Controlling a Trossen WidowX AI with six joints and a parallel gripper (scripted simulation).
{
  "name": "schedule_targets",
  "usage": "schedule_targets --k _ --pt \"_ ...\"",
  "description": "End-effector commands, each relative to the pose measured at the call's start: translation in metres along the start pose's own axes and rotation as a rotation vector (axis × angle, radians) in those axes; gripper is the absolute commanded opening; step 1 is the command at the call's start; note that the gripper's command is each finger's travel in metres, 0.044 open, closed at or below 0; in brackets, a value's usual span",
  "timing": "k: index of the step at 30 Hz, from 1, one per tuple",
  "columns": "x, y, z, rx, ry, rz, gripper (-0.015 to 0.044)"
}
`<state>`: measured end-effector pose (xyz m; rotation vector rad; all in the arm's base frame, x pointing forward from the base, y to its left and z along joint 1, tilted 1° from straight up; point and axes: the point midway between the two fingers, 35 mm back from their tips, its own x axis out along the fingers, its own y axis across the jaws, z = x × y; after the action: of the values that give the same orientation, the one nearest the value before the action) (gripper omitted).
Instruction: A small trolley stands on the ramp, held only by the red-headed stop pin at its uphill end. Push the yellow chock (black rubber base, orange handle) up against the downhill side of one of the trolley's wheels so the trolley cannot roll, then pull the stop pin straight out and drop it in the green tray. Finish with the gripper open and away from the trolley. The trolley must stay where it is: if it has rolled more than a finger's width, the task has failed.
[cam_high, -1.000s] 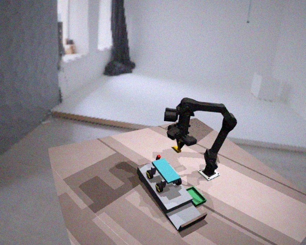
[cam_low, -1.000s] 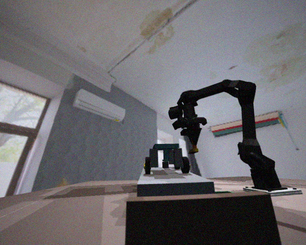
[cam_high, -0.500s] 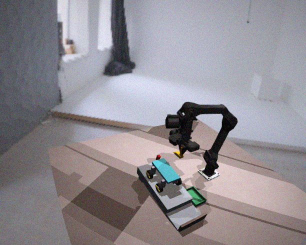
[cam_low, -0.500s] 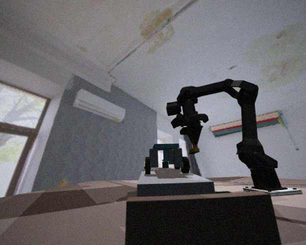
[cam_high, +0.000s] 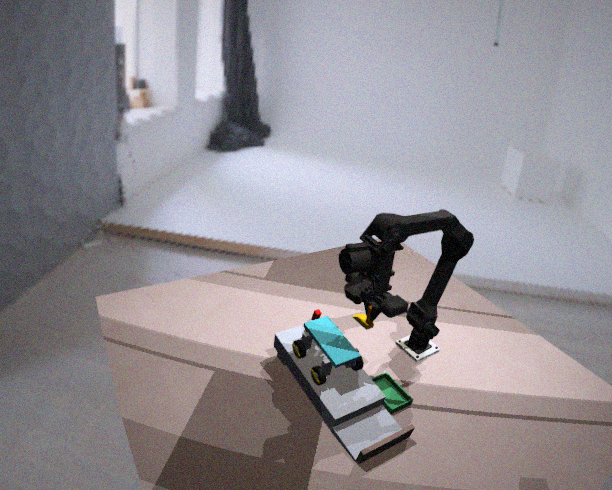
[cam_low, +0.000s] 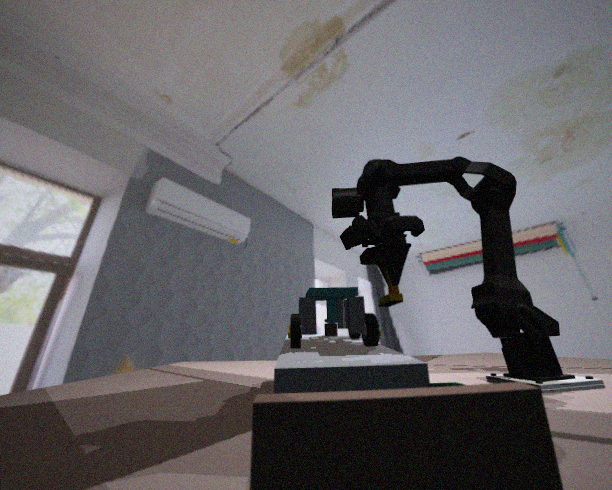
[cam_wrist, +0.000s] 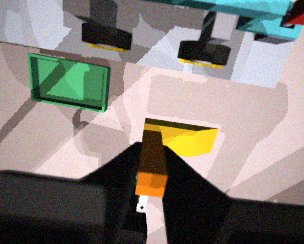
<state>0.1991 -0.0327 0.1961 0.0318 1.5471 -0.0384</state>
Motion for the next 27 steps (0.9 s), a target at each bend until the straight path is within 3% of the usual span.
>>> schedule_targets --k 1,27 --pt "0.001 0.013 0.004 0.001 0.001 0.000 0.0000" --pt "0.004 0.105 0.025 0.001 0.000 0.008 0.0000"
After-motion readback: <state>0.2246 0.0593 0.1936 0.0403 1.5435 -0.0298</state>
